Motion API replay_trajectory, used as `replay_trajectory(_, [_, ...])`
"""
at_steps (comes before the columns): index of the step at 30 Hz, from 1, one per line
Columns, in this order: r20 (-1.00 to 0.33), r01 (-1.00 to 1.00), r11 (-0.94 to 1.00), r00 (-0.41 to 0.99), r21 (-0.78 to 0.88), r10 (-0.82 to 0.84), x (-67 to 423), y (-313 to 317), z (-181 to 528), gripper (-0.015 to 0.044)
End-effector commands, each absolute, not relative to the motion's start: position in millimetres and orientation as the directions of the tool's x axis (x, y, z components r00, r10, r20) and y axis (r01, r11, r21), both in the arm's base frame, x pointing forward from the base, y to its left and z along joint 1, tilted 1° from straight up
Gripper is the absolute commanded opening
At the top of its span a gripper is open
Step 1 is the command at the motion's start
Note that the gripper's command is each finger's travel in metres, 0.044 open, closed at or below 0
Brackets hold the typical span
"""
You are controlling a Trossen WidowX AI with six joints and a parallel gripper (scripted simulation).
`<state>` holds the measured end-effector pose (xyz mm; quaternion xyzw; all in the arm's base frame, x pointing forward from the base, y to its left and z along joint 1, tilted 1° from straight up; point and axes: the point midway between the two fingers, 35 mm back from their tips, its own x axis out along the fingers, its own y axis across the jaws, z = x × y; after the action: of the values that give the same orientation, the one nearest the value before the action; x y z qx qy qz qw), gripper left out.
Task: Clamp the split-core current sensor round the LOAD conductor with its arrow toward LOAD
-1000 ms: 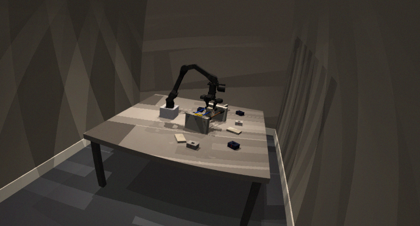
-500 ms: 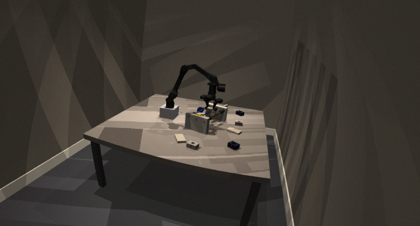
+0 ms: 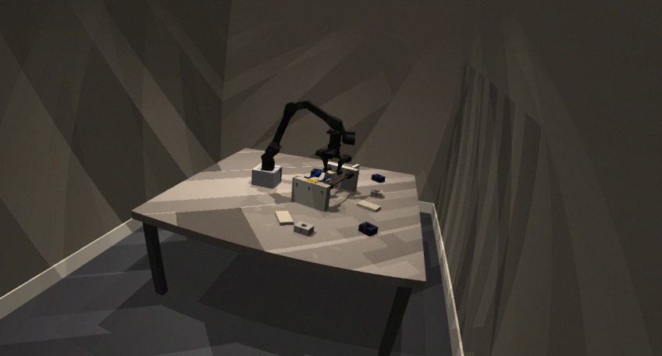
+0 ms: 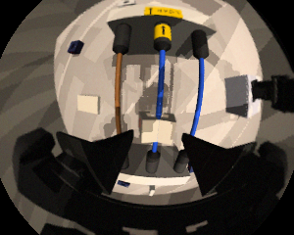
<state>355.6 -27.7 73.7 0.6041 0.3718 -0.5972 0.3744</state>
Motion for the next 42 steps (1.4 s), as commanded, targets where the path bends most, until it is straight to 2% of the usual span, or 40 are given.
replay_trajectory(1, [-1.0, 0.896, -0.443, 0.011, 0.009, 0.002, 355.7, -27.7, 74.4, 0.044])
replay_trajectory(9, [-1.0, 0.896, -0.443, 0.011, 0.009, 0.002, 355.9, -27.7, 71.2, 0.044])
replay_trajectory(13, [-1.0, 0.895, -0.447, 0.011, 0.009, 0.001, 355.8, -27.1, 34.9, 0.044])
replay_trajectory(40, [-1.0, 0.895, -0.447, 0.01, 0.009, 0.001, 355.9, -27.2, 4.8, 0.044])
replay_trajectory(42, [-1.0, 0.896, -0.443, 0.016, 0.013, 0.001, 357.2, -27.2, 8.9, 0.0427])
